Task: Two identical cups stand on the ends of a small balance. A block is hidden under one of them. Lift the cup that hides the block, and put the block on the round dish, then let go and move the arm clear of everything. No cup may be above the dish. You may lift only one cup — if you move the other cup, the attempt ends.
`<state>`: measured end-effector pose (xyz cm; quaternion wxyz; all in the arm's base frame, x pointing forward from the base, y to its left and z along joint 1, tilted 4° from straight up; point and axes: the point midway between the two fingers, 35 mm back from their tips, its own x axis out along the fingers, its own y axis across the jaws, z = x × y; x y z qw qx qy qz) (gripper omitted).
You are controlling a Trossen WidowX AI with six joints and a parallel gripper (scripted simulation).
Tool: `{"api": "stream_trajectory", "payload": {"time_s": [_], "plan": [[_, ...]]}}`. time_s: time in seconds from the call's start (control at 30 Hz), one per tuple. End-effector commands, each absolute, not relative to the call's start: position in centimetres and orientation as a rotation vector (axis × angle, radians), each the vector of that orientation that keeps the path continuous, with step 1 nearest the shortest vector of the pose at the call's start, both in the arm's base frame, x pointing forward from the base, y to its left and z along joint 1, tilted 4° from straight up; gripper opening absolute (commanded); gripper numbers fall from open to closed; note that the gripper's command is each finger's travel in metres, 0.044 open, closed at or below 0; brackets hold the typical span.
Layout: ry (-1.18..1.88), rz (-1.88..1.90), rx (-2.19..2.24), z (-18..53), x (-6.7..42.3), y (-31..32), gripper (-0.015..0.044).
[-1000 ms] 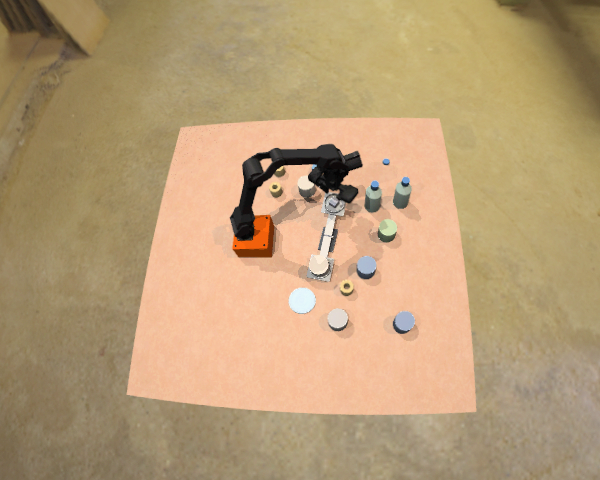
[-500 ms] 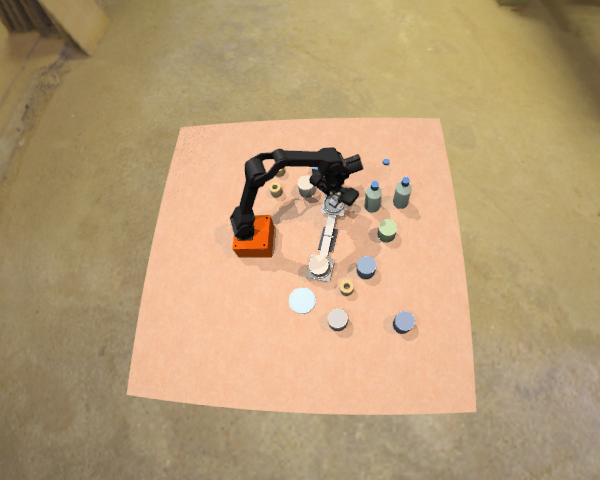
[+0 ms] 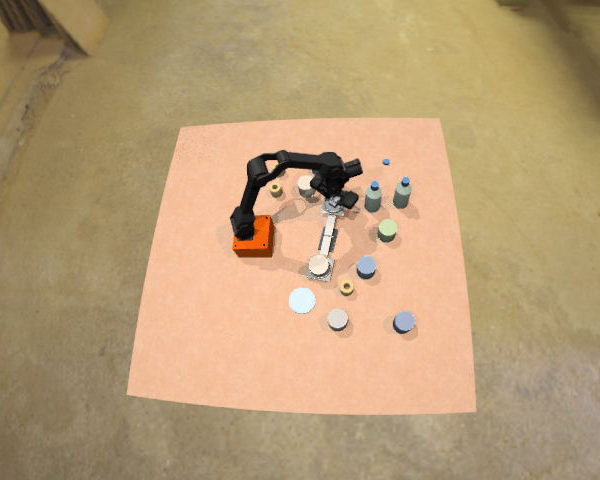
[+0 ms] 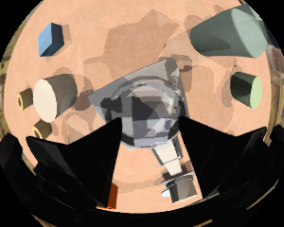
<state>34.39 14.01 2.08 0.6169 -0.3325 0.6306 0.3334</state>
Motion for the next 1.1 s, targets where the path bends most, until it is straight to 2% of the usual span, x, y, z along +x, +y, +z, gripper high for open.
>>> {"api": "stream_trajectory", "payload": {"time_s": [0.0,0.03,0.17,0.4,0.53,1.07], "plan": [[1.462,0.772,-0.769,1.3,34.1,13.9,0.0260],[1.462,0.772,-0.769,1.2,34.1,13.9,0.0260],[1.462,0.772,-0.769,1.2,34.1,13.9,0.0155],[1.462,0.772,-0.769,1.2,34.1,13.9,0.0108],[1.450,0.741,-0.741,1.9,34.6,13.7,0.0003],[1.461,0.768,-0.765,9.9,34.5,14.0,0.0000]]}}
